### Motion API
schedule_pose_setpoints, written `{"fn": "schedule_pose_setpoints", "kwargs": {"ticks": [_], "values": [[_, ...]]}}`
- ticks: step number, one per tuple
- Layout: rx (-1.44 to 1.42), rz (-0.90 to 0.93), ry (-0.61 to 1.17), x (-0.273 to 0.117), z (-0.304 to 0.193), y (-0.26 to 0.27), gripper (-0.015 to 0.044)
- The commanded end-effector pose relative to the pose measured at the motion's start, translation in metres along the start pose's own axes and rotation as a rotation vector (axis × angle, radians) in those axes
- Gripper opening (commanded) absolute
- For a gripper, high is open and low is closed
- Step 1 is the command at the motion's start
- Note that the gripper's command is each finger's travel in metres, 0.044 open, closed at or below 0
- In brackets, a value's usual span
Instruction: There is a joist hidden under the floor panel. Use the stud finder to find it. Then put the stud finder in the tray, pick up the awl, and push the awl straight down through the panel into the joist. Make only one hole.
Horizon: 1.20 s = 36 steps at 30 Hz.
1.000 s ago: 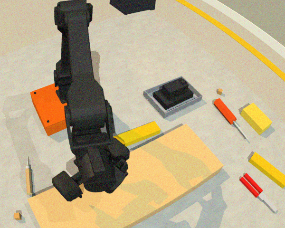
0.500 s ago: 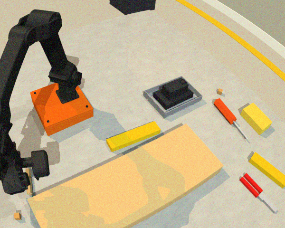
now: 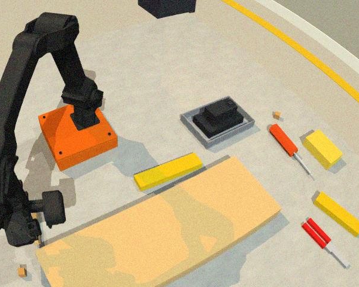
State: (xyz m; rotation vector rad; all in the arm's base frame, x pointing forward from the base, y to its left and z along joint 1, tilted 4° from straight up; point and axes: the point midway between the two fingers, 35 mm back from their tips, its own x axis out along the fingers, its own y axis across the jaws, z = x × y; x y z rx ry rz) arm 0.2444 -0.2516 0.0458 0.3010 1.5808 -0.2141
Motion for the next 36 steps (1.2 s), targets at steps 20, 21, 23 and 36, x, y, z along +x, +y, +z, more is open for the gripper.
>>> {"fn": "schedule_pose_setpoints", "kwargs": {"ticks": [20, 21, 23, 36], "values": [[0.005, 0.002, 0.0, 0.037, 0.003, 0.001, 0.044], [0.005, 0.002, 0.0, 0.038, 0.003, 0.001, 0.044], [0.005, 0.002, 0.0, 0.042, 0.003, 0.001, 0.044], [0.005, 0.002, 0.0, 0.049, 0.003, 0.001, 0.0335]]}}
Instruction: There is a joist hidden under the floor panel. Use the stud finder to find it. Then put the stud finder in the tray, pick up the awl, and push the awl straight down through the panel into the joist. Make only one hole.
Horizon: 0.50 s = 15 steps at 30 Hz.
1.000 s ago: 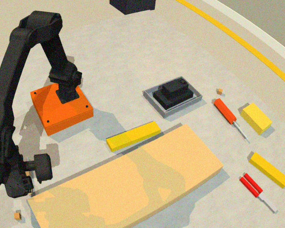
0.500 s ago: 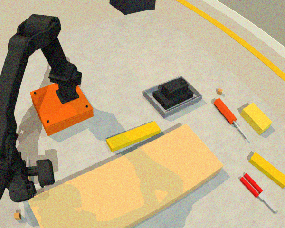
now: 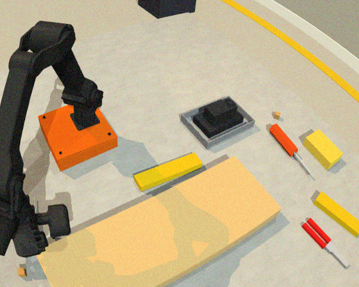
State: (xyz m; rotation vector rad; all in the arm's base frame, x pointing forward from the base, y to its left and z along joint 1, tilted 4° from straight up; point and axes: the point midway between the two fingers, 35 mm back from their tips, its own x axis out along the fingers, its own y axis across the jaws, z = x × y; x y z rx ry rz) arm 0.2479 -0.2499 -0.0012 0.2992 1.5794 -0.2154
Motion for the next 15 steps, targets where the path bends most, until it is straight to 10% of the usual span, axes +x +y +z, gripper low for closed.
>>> {"fn": "schedule_pose_setpoints", "kwargs": {"ticks": [1, 15], "values": [[0.006, 0.004, 0.002, 0.0019, -0.001, 0.0011, 0.0309], [0.006, 0.004, 0.002, 0.0019, -0.001, 0.0011, 0.002]]}}
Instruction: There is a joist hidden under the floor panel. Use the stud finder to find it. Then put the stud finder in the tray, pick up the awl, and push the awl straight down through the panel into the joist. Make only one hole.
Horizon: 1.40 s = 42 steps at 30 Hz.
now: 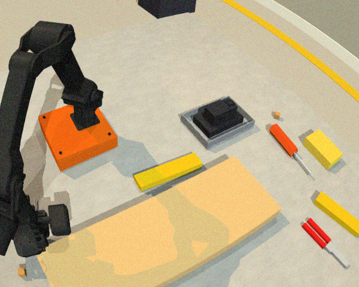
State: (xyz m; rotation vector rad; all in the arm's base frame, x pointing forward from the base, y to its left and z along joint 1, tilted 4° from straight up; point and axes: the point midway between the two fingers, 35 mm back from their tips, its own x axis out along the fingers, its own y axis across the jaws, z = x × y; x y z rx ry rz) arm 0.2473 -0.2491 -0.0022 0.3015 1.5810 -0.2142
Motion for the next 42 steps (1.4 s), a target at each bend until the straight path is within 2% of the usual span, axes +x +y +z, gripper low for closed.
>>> {"fn": "schedule_pose_setpoints", "kwargs": {"ticks": [1, 6, 22, 30, 42], "values": [[0.005, 0.002, 0.0, 0.001, 0.0, 0.001, 0.0013], [0.005, 0.002, 0.0, -0.014, 0.001, -0.001, 0.0], [0.005, 0.001, 0.0, -0.118, -0.007, -0.001, 0.0], [0.026, 0.0, -0.031, -0.125, -0.01, -0.002, 0.0], [0.162, -0.014, -0.257, -0.148, -0.026, -0.013, 0.0]]}}
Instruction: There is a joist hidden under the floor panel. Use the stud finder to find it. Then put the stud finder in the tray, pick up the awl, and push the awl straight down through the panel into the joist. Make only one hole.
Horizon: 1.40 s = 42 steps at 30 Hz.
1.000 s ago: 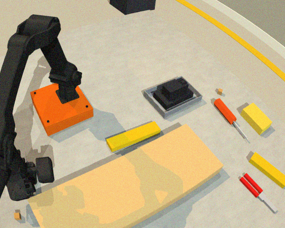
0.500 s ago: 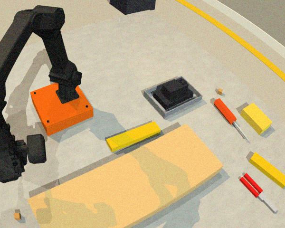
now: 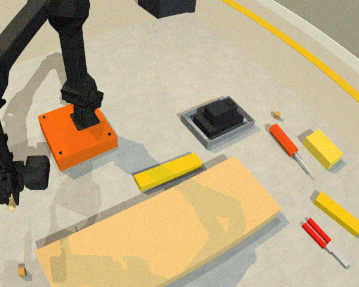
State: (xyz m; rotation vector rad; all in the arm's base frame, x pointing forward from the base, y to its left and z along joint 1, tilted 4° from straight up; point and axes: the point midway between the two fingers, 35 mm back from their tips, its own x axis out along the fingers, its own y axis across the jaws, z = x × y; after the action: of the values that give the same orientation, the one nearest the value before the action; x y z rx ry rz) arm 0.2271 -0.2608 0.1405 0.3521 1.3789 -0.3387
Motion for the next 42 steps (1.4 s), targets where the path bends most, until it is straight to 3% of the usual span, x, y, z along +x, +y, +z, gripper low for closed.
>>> {"fn": "schedule_pose_setpoints", "kwargs": {"ticks": [1, 42], "values": [[0.054, -0.003, -0.08, -0.009, -0.005, -0.004, 0.0], [0.32, -0.103, -0.838, -0.085, -0.063, -0.017, 0.0]]}}
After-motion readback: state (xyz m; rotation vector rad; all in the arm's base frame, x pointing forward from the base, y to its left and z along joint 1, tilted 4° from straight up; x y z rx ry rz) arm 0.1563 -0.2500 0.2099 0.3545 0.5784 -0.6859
